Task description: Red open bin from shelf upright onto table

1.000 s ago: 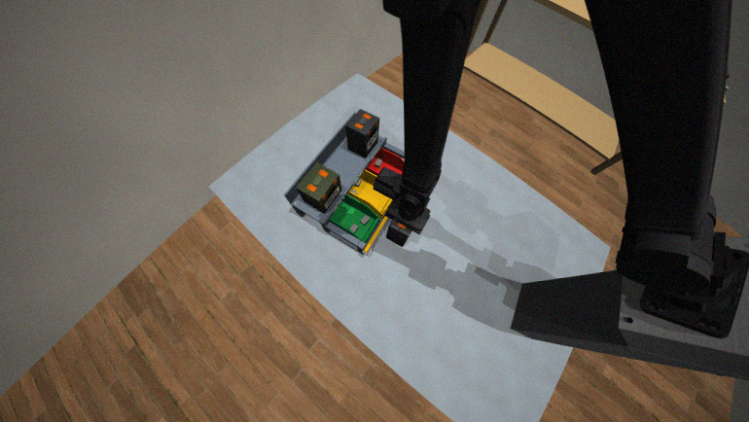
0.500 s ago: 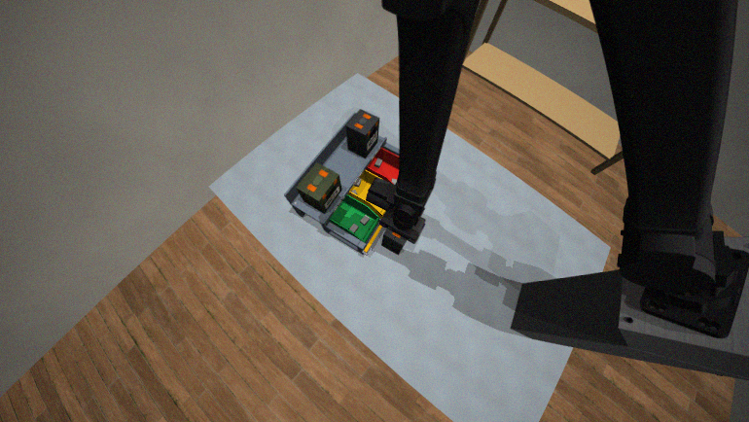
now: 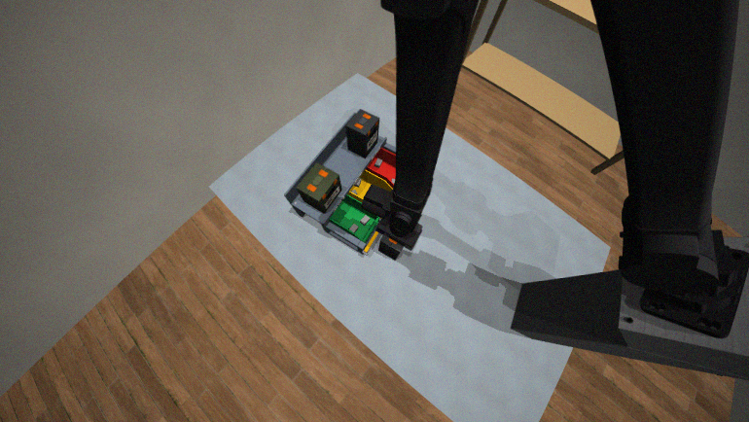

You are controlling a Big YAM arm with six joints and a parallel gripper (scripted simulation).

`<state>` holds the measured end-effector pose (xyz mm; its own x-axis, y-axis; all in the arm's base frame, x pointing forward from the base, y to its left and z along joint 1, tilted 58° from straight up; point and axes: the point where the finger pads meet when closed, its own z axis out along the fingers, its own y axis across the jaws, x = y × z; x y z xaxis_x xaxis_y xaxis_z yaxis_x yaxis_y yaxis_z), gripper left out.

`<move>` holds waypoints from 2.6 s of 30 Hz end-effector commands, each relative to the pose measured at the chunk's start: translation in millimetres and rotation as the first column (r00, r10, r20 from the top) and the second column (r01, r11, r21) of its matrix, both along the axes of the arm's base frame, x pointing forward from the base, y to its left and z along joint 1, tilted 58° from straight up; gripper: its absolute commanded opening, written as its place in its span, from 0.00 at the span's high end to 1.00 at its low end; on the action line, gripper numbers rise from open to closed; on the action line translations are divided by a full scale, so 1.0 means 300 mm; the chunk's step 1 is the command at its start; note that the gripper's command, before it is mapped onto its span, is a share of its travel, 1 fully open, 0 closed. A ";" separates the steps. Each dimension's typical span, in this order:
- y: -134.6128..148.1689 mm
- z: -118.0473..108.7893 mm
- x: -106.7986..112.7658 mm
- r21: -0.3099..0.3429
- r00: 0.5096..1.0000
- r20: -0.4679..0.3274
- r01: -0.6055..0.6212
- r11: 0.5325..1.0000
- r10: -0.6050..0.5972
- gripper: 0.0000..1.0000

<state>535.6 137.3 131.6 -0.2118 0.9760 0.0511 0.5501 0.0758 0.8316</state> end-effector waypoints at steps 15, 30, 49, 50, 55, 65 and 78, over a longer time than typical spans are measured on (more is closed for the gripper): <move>0.001 0.064 -0.038 0.014 1.000 0.024 0.006 1.000 -0.006 1.00; 0.001 0.064 -0.038 0.014 1.000 0.024 0.006 1.000 -0.006 1.00; 0.001 0.064 -0.038 0.014 1.000 0.024 0.006 1.000 -0.006 1.00; 0.001 0.064 -0.038 0.014 1.000 0.024 0.006 1.000 -0.006 1.00; 0.001 0.066 -0.035 0.015 1.000 0.027 0.006 1.000 -0.006 1.00; 0.004 0.068 -0.022 0.018 0.999 0.038 0.006 1.000 -0.006 1.00; 0.014 0.026 0.022 0.015 1.000 0.027 0.006 1.000 -0.007 1.00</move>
<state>540.9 142.6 138.9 -0.2134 0.9756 0.0525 0.5307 0.0707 0.8446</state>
